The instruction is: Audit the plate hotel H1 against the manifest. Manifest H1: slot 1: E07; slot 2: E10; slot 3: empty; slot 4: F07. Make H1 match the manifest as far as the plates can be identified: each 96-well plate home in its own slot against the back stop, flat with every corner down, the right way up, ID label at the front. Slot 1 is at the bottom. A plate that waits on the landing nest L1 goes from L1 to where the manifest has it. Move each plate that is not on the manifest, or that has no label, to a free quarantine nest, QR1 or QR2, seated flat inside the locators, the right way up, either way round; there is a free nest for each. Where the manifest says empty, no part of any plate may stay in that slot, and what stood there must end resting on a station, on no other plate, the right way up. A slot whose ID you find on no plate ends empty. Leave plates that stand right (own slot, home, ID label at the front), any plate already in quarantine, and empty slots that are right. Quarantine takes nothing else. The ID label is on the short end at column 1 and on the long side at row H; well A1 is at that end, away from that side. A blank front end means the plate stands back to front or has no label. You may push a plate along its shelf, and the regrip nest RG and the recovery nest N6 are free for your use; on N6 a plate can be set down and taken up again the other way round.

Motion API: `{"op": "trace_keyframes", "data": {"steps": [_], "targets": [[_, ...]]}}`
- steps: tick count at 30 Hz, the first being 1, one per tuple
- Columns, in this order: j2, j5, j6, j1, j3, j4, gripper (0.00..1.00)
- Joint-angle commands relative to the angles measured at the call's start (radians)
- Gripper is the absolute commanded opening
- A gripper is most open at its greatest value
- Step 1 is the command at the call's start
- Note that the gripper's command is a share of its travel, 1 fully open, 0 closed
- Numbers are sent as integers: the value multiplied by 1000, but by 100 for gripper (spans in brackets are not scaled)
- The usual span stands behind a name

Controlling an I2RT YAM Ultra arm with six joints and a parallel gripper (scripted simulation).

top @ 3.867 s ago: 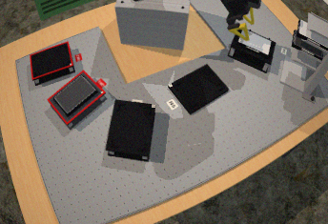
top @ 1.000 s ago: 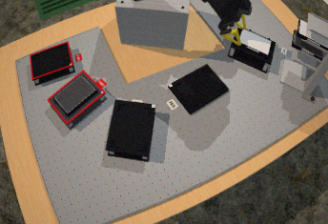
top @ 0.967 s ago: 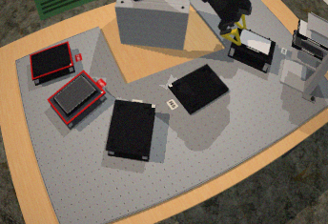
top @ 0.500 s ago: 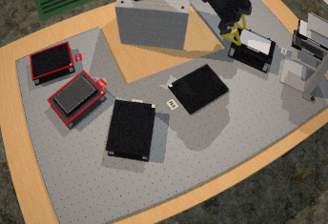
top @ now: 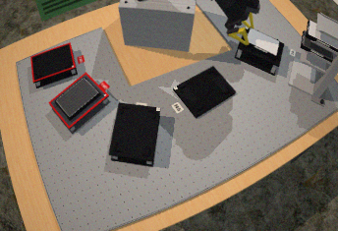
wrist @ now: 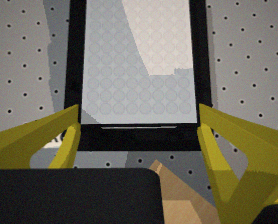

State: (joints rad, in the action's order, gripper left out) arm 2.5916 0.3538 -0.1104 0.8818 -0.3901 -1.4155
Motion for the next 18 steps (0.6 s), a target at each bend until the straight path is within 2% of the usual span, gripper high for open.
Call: {"op": "trace_keyframes", "data": {"steps": [1,18], "targets": [[-40,8,-10,14,26,14,86],[-138,18,-20,26,60,82,86]]}}
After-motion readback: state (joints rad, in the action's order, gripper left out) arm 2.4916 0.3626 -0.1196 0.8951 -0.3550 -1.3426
